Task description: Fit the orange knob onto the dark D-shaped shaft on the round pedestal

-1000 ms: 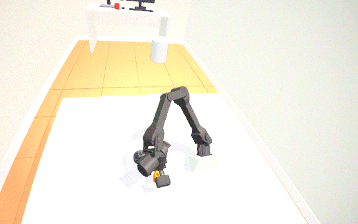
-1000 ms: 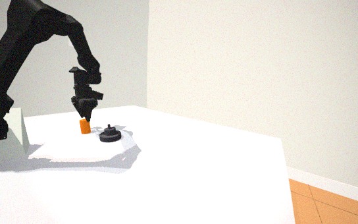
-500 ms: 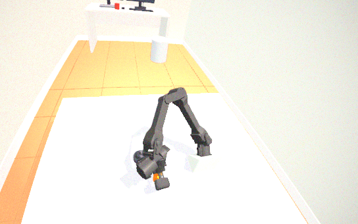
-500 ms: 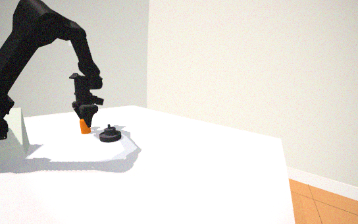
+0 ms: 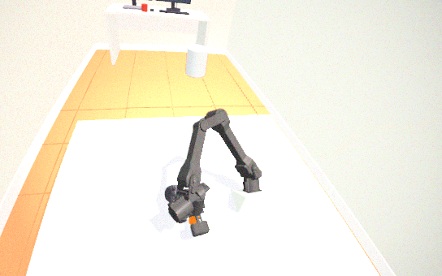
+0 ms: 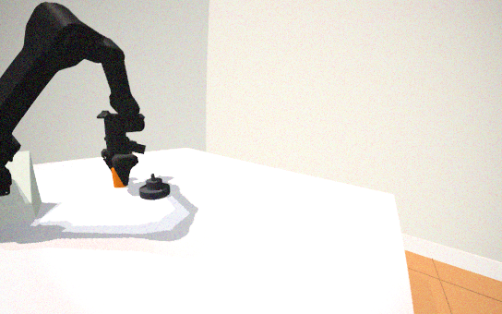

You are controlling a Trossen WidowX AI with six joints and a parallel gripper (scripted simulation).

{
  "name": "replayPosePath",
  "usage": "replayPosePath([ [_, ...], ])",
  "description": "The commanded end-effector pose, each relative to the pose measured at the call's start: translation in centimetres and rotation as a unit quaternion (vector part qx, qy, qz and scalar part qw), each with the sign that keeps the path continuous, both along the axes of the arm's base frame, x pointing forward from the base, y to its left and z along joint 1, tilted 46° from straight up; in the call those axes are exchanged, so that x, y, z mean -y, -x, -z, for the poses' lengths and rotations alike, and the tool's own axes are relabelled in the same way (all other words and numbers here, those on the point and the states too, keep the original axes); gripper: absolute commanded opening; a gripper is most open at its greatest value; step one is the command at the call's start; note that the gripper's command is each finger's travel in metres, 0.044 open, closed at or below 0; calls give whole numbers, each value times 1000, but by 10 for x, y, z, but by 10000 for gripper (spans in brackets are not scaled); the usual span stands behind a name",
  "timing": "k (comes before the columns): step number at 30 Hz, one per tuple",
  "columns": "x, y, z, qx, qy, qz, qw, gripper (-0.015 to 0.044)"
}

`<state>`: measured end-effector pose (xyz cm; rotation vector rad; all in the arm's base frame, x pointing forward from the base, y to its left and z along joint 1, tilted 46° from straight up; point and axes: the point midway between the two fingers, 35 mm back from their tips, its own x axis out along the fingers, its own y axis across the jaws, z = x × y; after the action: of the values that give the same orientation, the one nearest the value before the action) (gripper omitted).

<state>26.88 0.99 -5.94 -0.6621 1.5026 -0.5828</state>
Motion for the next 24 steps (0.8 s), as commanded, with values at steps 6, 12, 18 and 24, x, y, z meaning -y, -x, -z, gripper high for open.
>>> replayPosePath([
  [6,3,3,3,-7,5,-4,1000,282],
  [12,3,3,3,-7,5,-4,1000,184],
  [18,3,3,3,-7,5,-4,1000,105],
  [24,-11,1,-8,-7,1,3,1000,0],
])
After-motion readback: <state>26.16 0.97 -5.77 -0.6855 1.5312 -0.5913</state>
